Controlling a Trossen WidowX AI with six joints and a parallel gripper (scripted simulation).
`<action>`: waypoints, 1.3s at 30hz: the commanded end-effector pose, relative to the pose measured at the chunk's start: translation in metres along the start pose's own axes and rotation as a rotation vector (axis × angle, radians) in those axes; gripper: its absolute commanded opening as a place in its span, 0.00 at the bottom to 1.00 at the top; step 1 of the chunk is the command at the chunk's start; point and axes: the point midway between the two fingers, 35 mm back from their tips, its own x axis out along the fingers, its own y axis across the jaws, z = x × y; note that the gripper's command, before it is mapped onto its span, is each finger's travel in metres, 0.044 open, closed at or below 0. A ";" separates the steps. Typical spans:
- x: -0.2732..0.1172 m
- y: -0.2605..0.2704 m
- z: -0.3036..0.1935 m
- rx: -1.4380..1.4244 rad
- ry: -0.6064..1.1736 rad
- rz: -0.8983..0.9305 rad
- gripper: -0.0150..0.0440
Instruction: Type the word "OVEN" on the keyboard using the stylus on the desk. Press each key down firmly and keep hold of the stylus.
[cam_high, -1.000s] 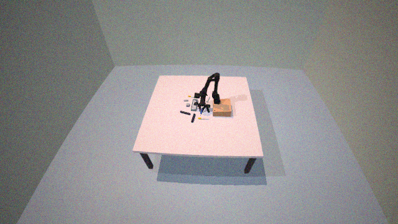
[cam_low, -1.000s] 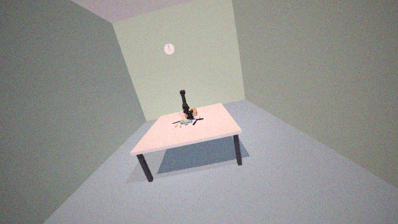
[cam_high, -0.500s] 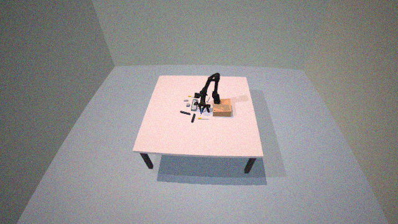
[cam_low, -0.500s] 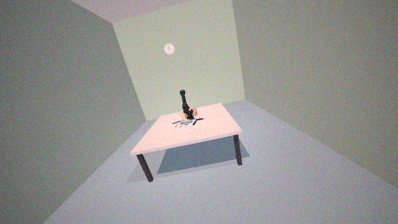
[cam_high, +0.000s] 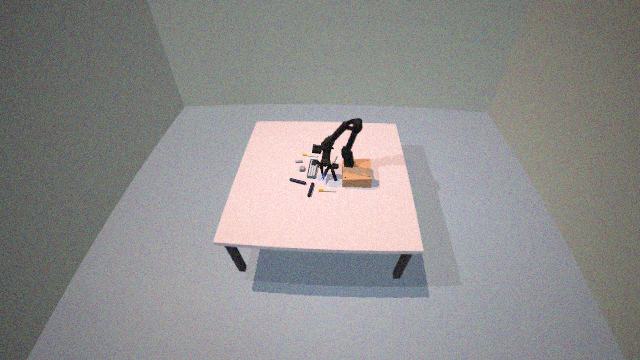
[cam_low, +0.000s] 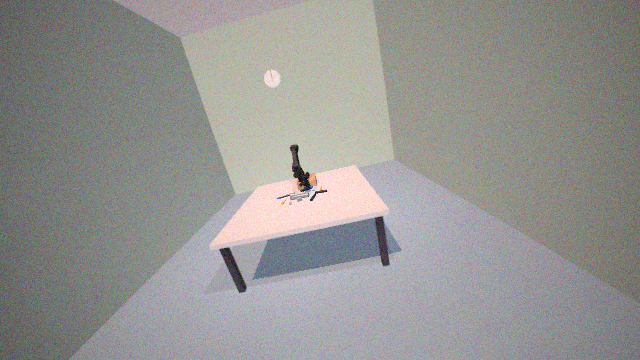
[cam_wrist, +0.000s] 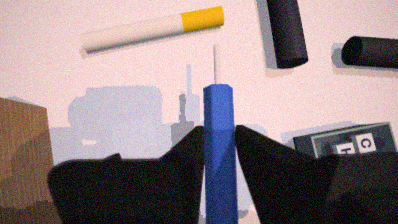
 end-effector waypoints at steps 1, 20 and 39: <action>-0.007 -0.001 0.005 -0.008 -0.003 -0.007 0.25; -0.018 -0.013 0.006 0.733 -0.040 0.130 0.25; -0.038 -0.038 0.008 1.642 -0.033 0.329 0.25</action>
